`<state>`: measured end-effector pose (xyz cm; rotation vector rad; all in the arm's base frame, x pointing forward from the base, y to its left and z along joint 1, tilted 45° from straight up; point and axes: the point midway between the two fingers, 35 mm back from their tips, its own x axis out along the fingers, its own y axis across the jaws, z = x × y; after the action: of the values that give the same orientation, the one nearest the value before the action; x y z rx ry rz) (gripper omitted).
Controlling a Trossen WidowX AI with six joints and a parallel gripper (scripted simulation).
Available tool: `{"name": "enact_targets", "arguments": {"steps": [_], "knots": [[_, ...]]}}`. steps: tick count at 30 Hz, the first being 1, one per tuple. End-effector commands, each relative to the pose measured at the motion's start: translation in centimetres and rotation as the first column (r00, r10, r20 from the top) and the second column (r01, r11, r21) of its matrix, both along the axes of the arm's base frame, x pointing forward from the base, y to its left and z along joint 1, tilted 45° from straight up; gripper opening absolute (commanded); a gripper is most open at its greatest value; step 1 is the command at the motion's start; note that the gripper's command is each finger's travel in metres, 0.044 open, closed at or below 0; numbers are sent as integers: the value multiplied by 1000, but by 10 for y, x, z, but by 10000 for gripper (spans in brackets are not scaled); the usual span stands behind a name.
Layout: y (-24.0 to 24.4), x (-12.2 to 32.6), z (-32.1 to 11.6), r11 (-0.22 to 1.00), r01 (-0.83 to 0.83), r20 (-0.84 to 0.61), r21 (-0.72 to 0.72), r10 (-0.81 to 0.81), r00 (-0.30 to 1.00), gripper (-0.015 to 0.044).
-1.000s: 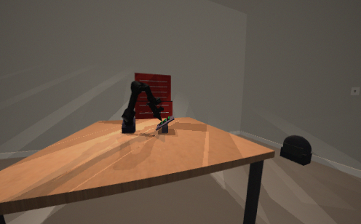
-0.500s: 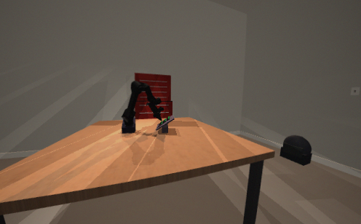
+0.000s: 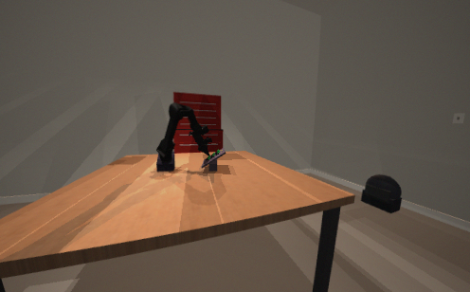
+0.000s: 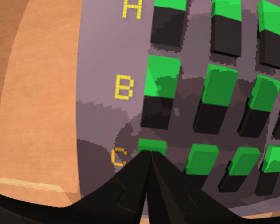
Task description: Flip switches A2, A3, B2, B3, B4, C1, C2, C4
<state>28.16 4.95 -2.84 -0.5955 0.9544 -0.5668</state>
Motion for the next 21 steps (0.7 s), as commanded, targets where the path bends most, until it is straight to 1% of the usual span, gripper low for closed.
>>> {"name": "enact_targets", "arguments": {"steps": [1, 21], "knots": [[-1, 0, 0, 1000, -2, 0, -6, 2, 1000, 0], [-3, 2, -2, 1000, -2, 0, -6, 2, 1000, 0]]}}
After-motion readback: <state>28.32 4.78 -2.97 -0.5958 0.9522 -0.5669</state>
